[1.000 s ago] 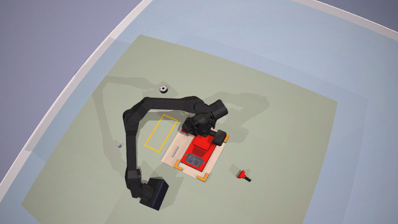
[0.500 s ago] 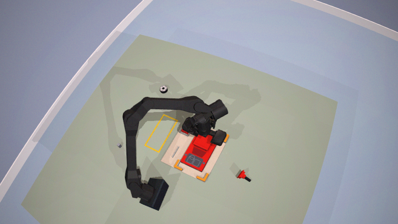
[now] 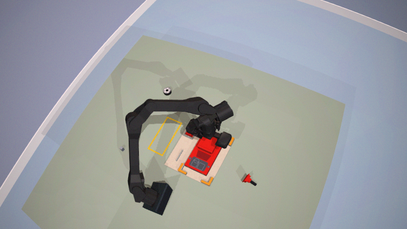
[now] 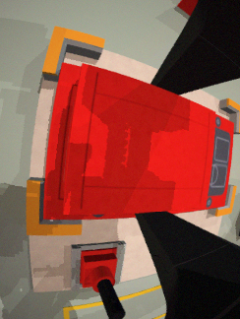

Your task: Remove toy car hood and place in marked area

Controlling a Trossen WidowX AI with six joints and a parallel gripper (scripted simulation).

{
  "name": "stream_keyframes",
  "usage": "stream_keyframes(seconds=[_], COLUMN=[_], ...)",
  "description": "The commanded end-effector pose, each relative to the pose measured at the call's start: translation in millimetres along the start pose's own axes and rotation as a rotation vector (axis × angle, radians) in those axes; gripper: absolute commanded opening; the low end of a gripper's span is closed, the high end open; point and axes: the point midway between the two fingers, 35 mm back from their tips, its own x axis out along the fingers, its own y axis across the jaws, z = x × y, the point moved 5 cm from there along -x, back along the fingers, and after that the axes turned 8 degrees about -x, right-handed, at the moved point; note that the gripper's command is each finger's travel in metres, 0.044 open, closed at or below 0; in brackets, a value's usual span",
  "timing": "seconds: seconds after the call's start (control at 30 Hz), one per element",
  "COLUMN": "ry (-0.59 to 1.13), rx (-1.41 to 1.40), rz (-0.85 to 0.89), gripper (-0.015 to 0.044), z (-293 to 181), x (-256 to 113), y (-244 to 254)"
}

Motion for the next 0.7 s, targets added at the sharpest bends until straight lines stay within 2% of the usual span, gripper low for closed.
stream_keyframes(seconds=[0.0, 0.67], ry=[0.003, 0.003], rx=[-0.005, -0.004], rz=[-0.004, -0.004], gripper=[0.0000, 0.0000], z=[0, 0], x=[-3, -17], y=[0, 0])
